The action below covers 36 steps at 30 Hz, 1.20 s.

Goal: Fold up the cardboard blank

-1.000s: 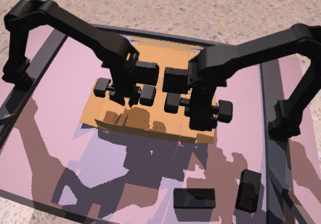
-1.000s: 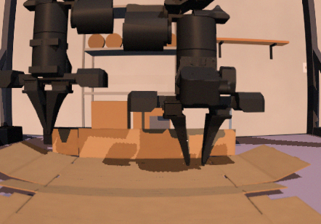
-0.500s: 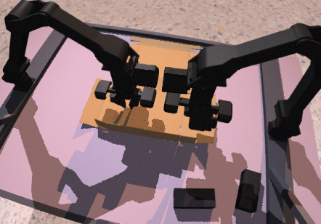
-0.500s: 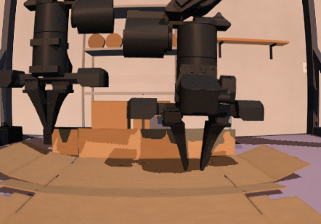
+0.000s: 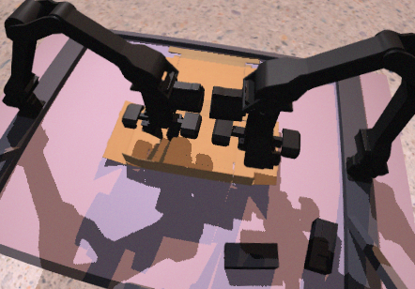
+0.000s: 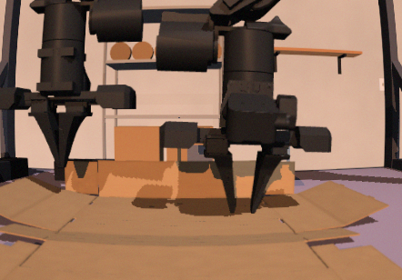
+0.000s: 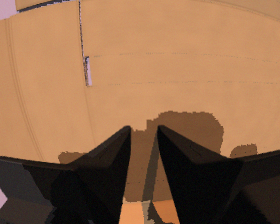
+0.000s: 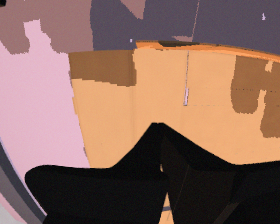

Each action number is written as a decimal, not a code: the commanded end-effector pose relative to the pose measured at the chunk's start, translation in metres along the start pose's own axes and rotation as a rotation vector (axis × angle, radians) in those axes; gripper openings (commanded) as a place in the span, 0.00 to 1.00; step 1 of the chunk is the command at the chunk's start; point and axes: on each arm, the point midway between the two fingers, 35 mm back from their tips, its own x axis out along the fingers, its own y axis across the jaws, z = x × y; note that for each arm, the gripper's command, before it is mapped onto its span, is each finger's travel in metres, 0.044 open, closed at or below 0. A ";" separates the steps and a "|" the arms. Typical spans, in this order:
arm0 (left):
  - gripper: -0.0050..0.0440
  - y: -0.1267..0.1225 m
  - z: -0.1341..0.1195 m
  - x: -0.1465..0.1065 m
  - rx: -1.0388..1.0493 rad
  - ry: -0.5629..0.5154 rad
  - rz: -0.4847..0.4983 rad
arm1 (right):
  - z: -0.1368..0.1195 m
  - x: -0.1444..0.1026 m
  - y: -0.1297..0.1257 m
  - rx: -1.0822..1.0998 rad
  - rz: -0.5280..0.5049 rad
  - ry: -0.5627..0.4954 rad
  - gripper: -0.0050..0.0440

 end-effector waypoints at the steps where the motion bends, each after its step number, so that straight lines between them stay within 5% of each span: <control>1: 0.31 0.004 0.000 0.010 0.000 0.000 0.008 | -0.001 -0.005 -0.004 0.003 -0.021 0.003 0.10; 36: 0.31 -0.001 0.000 0.004 0.000 0.000 0.002 | -0.001 -0.005 -0.004 0.003 -0.021 0.003 0.10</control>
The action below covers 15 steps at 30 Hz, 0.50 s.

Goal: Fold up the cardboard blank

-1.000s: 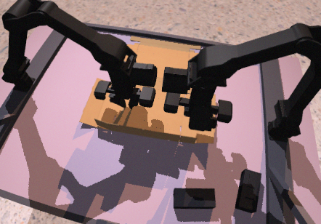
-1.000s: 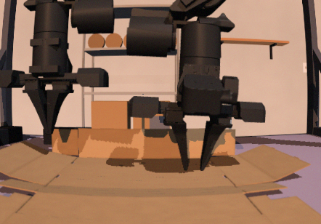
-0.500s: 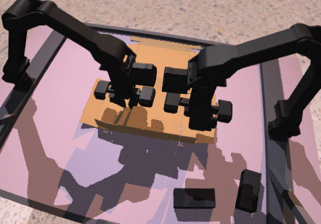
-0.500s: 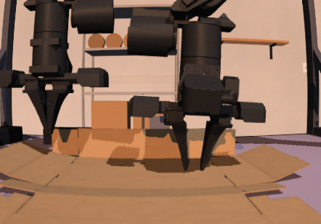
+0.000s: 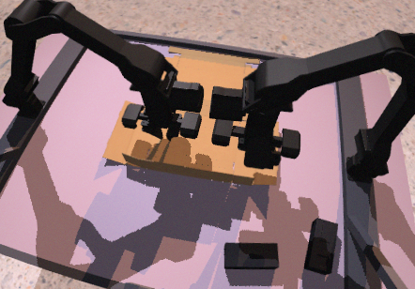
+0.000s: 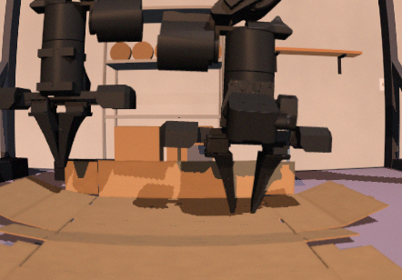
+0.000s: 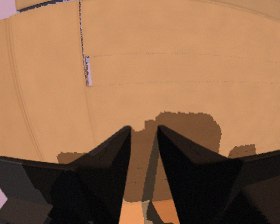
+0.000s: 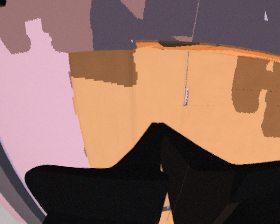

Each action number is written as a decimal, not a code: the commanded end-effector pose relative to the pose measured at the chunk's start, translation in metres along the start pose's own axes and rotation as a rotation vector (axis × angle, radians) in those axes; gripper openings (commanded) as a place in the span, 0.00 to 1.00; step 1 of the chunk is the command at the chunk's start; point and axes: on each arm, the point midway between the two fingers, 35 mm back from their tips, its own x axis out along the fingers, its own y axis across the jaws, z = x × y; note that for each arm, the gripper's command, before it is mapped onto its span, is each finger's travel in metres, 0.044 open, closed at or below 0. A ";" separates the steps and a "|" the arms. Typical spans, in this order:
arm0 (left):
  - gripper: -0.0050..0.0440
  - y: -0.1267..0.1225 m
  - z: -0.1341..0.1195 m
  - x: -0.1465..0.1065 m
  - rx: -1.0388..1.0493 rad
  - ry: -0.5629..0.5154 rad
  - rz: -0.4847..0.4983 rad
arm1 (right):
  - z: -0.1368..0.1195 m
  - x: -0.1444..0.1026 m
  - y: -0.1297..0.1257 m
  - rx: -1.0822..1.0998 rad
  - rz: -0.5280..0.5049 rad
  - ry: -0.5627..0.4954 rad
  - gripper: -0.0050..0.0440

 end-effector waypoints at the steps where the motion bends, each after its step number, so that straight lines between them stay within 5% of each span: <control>1: 0.31 -0.001 0.000 0.005 0.000 0.000 0.007 | -0.001 -0.005 -0.004 0.003 -0.021 0.003 0.10; 15: 0.31 0.004 0.000 0.012 0.000 0.000 0.013 | -0.001 -0.005 -0.004 0.003 -0.021 0.003 0.10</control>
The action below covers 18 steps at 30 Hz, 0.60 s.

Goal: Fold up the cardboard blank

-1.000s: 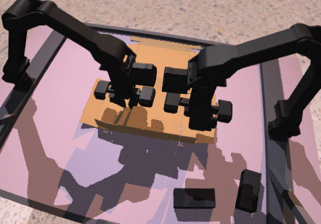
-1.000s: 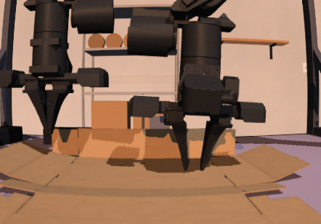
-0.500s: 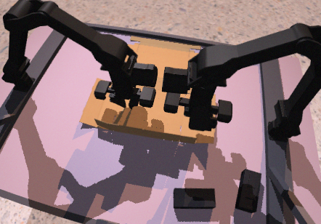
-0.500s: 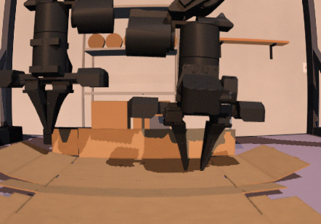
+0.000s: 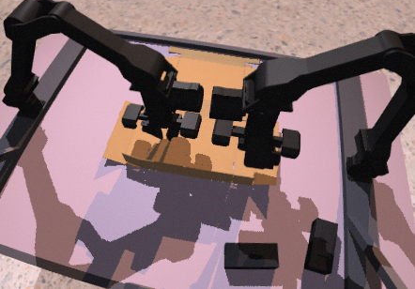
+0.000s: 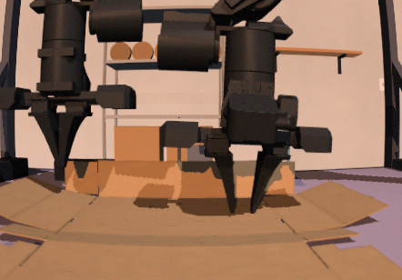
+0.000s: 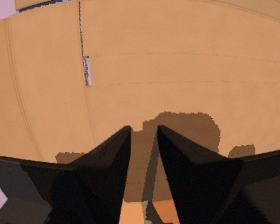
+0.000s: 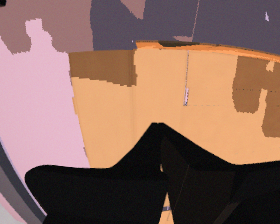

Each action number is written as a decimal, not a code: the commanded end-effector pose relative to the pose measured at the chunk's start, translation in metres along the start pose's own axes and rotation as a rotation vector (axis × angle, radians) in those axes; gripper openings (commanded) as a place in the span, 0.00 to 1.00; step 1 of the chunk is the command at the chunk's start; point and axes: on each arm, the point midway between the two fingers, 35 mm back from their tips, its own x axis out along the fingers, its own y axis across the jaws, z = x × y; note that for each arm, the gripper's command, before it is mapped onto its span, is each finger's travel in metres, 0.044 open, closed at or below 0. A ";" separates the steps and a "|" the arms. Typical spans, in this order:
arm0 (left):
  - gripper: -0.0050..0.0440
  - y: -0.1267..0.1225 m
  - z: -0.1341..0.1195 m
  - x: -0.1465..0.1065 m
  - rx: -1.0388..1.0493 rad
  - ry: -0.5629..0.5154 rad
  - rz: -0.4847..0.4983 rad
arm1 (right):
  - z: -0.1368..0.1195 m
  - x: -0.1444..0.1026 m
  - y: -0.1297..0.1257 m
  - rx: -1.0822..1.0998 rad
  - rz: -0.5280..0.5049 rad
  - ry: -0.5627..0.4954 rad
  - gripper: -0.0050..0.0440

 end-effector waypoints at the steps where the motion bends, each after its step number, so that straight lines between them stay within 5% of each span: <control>1: 0.31 0.004 0.000 0.012 0.000 0.000 0.015 | -0.001 -0.004 -0.004 0.003 -0.021 0.003 0.10; 18: 0.31 0.005 0.000 0.012 0.000 0.000 0.016 | -0.001 0.019 -0.001 0.003 -0.021 0.003 0.10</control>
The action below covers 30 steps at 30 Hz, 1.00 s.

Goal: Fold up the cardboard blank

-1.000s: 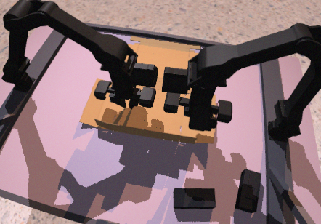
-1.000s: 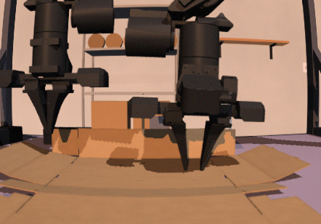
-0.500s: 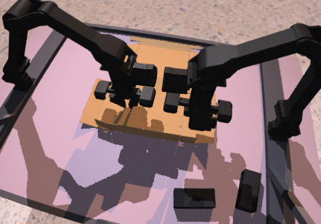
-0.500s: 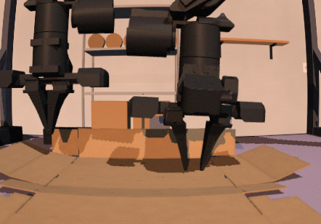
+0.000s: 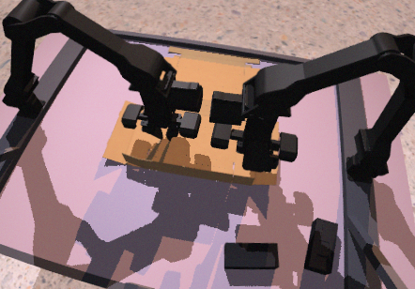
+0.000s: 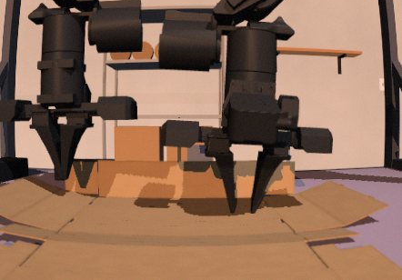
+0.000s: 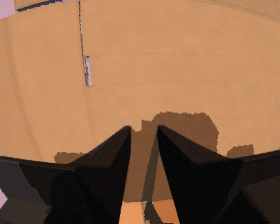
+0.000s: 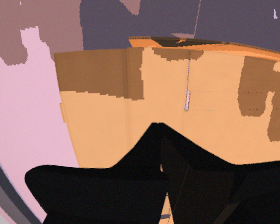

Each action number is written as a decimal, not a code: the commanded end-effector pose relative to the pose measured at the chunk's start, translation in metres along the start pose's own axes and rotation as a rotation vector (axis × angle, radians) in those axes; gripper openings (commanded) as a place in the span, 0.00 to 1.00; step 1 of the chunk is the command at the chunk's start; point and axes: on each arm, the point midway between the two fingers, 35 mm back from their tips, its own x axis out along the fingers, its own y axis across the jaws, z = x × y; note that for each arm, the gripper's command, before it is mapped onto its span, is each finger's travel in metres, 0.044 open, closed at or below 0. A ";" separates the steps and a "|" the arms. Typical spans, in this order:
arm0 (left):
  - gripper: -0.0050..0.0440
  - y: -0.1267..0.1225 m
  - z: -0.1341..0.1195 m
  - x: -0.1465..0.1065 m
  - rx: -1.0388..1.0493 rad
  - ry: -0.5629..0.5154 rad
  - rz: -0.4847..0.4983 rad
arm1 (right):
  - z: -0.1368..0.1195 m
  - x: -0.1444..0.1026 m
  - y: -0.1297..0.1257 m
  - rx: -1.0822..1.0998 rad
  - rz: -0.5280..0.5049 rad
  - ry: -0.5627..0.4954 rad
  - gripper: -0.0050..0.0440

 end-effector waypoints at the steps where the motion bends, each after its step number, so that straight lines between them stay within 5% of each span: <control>1: 0.31 0.005 0.000 0.012 0.000 0.000 0.025 | -0.001 0.006 0.002 0.002 -0.004 0.005 0.10; 30: 0.31 0.002 0.000 0.004 0.000 0.000 0.014 | -0.001 0.026 0.007 0.003 -0.004 0.005 0.10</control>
